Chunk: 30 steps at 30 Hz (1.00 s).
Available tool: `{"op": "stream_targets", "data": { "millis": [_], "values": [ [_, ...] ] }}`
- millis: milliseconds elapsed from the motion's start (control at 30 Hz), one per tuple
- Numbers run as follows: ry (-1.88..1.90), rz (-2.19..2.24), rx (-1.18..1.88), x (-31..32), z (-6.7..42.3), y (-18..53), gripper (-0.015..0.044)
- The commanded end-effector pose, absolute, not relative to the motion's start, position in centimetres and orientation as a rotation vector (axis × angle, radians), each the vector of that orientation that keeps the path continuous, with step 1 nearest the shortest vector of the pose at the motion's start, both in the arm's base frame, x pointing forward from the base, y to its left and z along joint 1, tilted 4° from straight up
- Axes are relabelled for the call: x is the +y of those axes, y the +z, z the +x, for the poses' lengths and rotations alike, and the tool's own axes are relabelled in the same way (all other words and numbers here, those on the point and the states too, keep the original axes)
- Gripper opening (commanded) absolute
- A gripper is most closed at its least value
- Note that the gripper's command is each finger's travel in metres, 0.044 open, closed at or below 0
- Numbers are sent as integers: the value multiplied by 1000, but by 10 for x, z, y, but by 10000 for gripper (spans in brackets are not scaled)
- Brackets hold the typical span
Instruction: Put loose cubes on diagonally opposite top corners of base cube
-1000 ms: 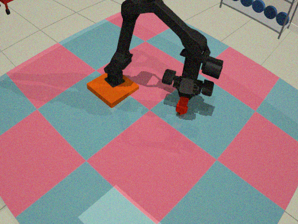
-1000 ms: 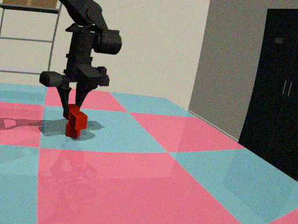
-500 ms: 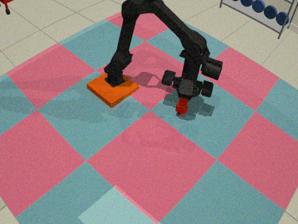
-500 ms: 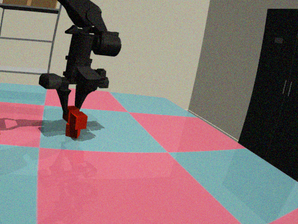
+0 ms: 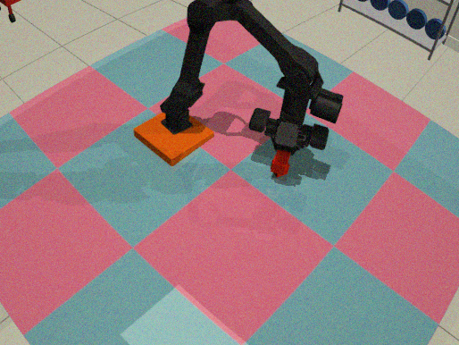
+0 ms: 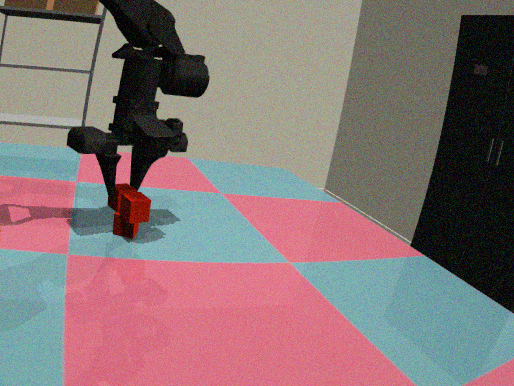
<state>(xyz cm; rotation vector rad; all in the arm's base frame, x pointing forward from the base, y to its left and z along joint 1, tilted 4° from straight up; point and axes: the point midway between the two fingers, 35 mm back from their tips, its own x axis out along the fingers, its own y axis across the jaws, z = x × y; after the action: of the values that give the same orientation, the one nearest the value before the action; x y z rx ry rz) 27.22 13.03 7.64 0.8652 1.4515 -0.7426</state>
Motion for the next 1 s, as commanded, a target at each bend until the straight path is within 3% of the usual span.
{"op": "stream_targets", "data": {
  "millis": [0,967],
  "values": [
    [-741,868,1453,131,272,76,205],
    [-743,865,1451,127,272,112,205]
  ]
}}
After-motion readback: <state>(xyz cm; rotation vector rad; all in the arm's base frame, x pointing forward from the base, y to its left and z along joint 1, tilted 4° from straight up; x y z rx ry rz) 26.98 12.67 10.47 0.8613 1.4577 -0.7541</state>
